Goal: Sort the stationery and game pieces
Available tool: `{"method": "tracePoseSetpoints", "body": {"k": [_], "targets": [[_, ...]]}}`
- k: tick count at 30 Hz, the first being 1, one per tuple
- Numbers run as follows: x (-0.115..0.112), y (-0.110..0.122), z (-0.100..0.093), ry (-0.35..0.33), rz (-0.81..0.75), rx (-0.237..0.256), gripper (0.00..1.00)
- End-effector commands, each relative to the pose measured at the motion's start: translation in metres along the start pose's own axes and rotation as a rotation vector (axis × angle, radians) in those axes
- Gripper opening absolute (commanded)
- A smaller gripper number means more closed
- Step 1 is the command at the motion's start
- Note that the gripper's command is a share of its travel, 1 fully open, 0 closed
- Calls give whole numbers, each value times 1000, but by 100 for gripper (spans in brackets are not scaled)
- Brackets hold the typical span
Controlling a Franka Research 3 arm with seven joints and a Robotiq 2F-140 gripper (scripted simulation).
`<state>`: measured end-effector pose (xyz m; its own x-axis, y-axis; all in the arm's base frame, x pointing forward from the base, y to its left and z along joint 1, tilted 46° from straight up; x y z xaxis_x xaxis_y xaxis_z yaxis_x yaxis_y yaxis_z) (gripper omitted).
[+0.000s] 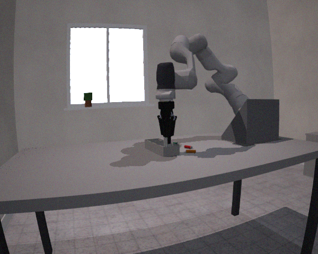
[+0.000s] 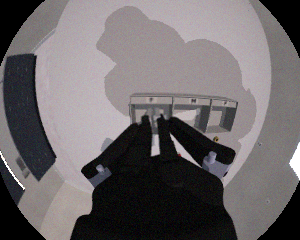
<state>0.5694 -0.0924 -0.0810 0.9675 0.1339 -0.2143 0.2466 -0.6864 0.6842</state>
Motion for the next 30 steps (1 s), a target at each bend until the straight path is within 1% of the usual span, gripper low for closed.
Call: {"method": "tracePoseSetpoints", "body": {"k": [1,10,30], "targets": [[1,0,0,2,5,-1,5],[1,0,0,2,5,-1,5],[1,0,-24,2,5,-1,5]]}}
Point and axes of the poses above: the point where the finger pads meet when closed, its own z axis out along the fingers, its own y axis across the jaws, x = y × z, the point moved 3 cm from there along -z, back along the fingers, and after that the axes turned 10 degrees about -z, right-handed, at the moved point
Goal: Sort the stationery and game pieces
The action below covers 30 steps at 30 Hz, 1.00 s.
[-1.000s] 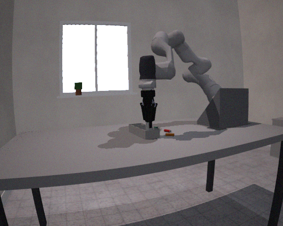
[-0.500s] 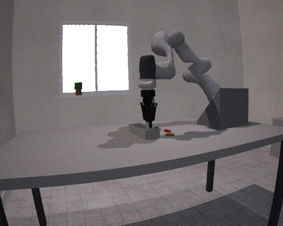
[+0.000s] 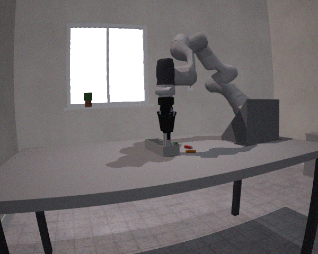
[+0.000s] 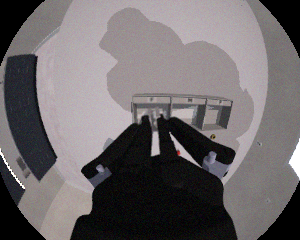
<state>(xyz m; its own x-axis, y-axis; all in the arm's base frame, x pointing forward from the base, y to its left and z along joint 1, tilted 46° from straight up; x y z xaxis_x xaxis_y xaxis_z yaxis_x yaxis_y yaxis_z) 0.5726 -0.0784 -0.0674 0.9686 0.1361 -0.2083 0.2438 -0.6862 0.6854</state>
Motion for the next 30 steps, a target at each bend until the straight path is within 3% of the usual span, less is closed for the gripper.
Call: {"method": "tracePoseSetpoints", "body": {"k": [1,11,22,28,30], "targets": [[-1,0,-5,-4,2,0,5],[-1,0,-37,-4,2,0,5],[-1,0,-39,-4,2,0,5],[-1,0,-89,-4,2,0,5],[-1,0,-89,-4,2,0,5]]}}
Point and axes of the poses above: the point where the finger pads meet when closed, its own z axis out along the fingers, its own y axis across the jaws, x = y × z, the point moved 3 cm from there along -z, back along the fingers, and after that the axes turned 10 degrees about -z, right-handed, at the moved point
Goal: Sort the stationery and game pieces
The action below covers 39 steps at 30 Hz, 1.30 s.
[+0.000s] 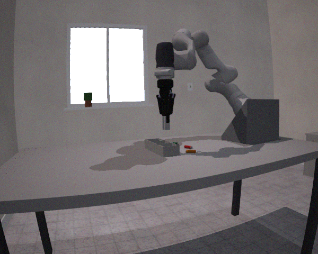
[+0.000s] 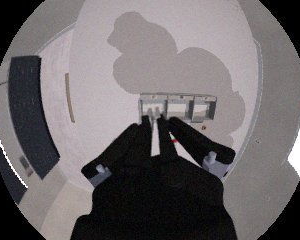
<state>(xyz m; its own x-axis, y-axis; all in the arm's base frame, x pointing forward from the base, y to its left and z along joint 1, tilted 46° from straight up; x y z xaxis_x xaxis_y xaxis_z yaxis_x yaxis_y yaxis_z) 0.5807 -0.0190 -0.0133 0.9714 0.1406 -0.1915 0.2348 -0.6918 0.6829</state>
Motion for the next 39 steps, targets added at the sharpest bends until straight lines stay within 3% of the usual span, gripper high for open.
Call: {"method": "tracePoseSetpoints", "body": {"k": [1,8,38,39], "targets": [[-5,1,-17,-19,-7,-6,5],[-4,1,-69,-19,-7,-6,5],[-4,1,-69,-19,-7,-6,5],[-10,5,-64,-20,-57,-6,25]]}}
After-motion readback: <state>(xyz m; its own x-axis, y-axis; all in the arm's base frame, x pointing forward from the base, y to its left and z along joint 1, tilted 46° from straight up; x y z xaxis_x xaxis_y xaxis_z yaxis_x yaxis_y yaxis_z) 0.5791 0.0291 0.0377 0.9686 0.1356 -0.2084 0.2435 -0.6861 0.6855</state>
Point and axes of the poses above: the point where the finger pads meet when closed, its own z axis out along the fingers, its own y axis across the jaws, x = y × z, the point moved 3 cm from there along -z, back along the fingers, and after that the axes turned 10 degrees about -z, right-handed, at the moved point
